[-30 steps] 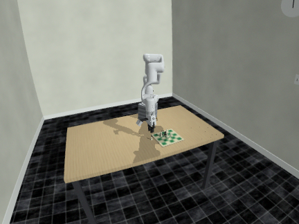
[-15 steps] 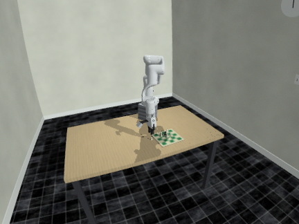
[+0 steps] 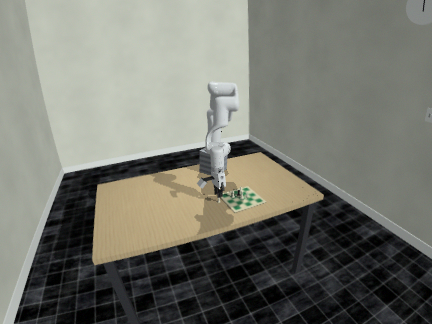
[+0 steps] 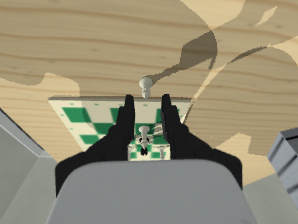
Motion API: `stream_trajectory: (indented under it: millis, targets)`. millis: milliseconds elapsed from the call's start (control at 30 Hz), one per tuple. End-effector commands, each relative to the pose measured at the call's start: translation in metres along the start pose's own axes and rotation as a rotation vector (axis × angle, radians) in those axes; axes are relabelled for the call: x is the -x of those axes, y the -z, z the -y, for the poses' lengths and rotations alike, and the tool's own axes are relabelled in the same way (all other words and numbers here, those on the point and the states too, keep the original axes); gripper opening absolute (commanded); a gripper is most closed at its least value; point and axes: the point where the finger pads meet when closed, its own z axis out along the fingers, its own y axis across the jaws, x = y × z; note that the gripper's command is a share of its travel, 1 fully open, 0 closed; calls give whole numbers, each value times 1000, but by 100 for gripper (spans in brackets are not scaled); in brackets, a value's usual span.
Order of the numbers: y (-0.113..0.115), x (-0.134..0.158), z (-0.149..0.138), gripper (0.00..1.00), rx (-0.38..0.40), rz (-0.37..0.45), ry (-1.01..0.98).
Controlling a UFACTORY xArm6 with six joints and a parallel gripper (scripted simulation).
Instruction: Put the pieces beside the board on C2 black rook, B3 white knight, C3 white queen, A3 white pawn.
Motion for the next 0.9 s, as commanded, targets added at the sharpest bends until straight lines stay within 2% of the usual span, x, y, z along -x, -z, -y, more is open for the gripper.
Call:
stream_trajectory:
  millis: [0,867]
  targets:
    - [-3,-1,1,34,-4,-1,0]
    - [-7,-1,1,34,-4,-1,0]
